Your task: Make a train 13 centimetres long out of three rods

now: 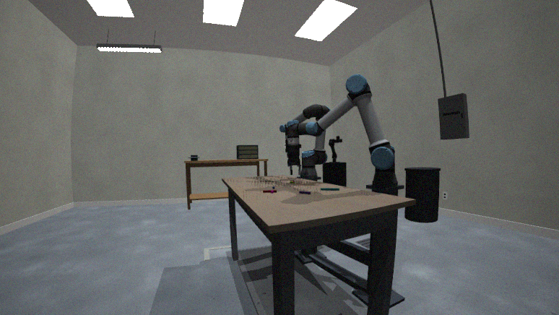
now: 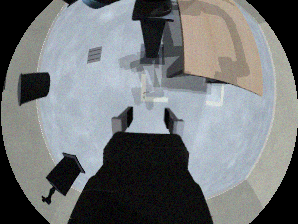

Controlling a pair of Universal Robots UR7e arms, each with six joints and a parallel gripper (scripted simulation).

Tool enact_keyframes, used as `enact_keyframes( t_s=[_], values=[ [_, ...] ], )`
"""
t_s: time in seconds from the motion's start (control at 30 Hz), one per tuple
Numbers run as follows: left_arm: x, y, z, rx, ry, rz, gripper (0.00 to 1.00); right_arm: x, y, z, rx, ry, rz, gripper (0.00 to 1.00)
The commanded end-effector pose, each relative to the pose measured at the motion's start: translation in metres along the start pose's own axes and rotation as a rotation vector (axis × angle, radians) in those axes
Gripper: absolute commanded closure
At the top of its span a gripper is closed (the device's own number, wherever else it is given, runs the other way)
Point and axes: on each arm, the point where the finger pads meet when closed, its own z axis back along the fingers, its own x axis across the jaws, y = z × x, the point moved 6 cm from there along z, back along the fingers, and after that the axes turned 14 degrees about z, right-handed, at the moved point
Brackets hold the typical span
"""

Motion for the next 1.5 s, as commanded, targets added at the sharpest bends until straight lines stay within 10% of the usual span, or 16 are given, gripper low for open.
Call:
enact_keyframes(
  t_s=[0.0,0.8,1.47],
  values=[
    [0.0,0.0,0.001,0.001,0.002,0.0,0.0,0.0,0.0,0.0,-0.001,0.0,0.0,0.0],
    [-0.01,-0.01,0.002,0.001,0.002,0.063,0.0,0.0,0.0,0.0,-0.001,0.0,0.0,0.0],
    [-0.101,-0.167,0.008,0.001,0.002,0.804,0.0,0.0,0.0,0.0,-0.001,0.0,0.0,0.0]
  ],
)
